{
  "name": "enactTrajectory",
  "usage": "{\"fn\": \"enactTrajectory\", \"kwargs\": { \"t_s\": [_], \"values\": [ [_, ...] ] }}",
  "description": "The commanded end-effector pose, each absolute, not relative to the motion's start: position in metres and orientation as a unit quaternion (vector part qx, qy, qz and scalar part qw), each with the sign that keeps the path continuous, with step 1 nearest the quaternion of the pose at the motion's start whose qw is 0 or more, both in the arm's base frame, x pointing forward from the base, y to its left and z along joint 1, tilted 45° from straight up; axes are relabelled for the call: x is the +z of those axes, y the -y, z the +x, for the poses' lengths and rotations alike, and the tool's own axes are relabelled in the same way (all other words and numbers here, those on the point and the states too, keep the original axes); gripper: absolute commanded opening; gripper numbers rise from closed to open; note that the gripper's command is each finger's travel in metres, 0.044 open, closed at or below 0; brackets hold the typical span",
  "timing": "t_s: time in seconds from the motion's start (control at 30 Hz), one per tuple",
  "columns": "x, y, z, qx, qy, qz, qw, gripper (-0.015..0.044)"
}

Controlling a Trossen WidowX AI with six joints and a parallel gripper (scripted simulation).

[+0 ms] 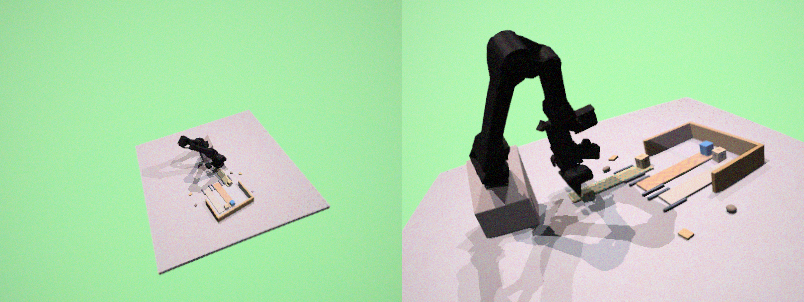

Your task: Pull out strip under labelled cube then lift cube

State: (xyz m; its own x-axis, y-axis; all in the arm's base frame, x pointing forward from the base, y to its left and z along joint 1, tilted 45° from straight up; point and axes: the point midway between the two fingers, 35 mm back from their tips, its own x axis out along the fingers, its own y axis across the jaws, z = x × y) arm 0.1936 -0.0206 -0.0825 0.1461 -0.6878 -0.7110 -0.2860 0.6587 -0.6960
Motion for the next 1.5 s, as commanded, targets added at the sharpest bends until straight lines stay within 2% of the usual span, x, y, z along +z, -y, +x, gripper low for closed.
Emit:
{"fn": "enactTrajectory", "kwargs": {
  "t_s": [0.0,0.6,0.9,1.1,1.47],
  "values": [
    [-0.084,0.025,0.186,-0.155,-0.644,-0.384,0.644,0.0],
    [-0.084,0.025,0.186,-0.155,-0.644,-0.384,0.644,0.0],
    [-0.053,-0.009,0.19,-0.154,-0.644,-0.383,0.644,0.0],
    [-0.056,-0.018,0.215,-0.106,-0.653,-0.429,0.615,0.0158],
    [-0.06,-0.037,0.256,-0.105,-0.652,-0.43,0.615,0.044]
  ]
}}
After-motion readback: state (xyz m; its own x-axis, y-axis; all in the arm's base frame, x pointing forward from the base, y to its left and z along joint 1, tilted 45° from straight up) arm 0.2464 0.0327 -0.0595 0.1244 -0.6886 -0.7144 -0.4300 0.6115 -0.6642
